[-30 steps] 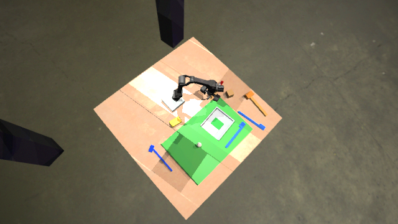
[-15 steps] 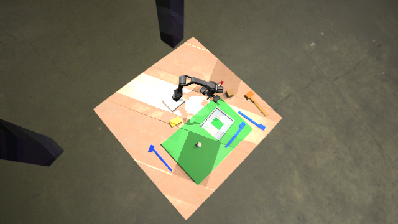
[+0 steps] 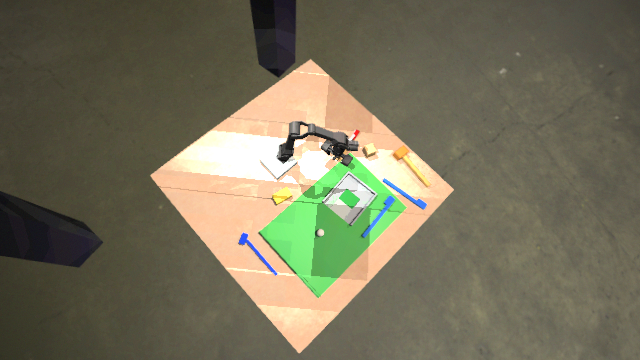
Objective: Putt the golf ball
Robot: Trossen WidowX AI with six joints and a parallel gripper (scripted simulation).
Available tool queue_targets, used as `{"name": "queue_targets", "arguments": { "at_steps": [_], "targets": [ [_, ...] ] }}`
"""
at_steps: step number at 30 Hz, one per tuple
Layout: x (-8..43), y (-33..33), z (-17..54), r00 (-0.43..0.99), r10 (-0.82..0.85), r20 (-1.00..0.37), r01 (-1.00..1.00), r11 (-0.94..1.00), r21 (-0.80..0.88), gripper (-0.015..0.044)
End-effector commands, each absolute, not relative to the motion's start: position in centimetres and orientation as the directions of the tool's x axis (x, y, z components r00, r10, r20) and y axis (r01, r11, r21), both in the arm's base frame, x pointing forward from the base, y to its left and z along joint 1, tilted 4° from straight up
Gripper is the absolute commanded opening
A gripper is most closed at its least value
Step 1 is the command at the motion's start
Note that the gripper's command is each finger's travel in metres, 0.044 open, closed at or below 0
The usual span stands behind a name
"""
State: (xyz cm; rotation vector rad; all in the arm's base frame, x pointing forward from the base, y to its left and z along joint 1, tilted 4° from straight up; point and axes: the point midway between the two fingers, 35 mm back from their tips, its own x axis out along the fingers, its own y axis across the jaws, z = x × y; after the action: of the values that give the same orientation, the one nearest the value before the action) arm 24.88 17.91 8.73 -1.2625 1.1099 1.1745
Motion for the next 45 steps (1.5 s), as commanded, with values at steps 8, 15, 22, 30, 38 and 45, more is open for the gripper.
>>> {"name": "queue_targets", "arguments": {
  "at_steps": [8, 15, 22, 30, 38, 45],
  "targets": [
    [24.9, 17.9, 8.8, 0.093, 0.022, -0.995, -0.995, -0.033, -0.094, 0.0125],
    [24.9, 17.9, 8.8, 0.093, 0.022, -0.995, -0.995, -0.033, -0.094, 0.0],
    [24.9, 18.0, 9.6, 0.093, 0.022, -0.995, -0.995, -0.033, -0.094, 0.0],
    [24.8, 18.1, 13.4, 0.093, 0.022, -0.995, -0.995, -0.033, -0.094, 0.0],
    [24.2, 17.9, 17.4, 0.092, 0.022, -0.996, -0.995, -0.034, -0.093, 0.0],
    [23.9, 17.8, 18.7, 0.092, 0.021, -0.996, -0.995, -0.034, -0.093, 0.0]
  ]
}}
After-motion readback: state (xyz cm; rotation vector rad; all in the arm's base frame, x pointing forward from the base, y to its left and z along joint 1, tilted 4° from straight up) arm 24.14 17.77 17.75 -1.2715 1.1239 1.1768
